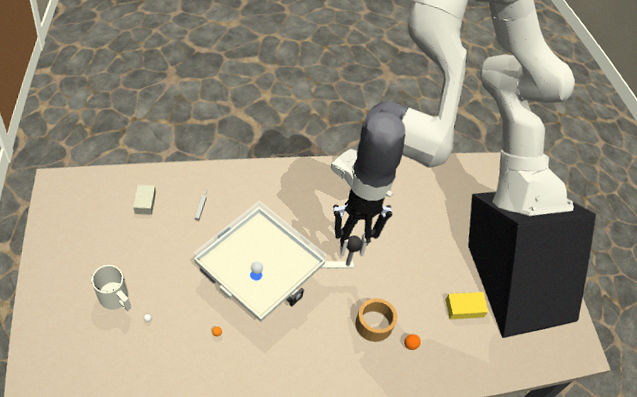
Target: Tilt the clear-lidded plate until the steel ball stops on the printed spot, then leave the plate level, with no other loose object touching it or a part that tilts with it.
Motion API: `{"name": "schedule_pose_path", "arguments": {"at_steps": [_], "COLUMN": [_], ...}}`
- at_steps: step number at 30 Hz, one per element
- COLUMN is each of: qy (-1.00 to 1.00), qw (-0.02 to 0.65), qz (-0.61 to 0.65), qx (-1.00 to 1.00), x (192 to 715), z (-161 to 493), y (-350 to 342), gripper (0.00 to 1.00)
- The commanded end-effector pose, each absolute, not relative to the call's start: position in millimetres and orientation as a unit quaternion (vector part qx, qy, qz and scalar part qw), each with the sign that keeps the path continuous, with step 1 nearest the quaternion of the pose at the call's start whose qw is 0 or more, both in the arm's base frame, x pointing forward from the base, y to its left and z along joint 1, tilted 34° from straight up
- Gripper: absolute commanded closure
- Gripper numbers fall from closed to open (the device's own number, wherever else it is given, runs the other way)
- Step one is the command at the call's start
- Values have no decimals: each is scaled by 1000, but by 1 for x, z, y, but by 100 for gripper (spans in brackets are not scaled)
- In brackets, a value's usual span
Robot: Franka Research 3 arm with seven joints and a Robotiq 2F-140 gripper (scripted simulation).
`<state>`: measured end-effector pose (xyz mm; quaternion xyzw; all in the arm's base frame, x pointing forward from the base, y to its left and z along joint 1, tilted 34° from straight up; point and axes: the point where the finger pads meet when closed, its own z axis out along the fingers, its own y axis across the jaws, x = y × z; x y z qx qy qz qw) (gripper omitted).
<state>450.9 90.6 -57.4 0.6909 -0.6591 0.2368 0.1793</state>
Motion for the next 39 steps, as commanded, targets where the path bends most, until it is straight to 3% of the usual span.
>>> {"name": "schedule_pose_path", "arguments": {"at_steps": [1,39], "qy": [-659,-659], "qw": [173,173], "qz": [235,235], "qx": [693,693], "x": [452,451], "z": [-58,-56], "y": [100,88], "gripper": [100,100]}}
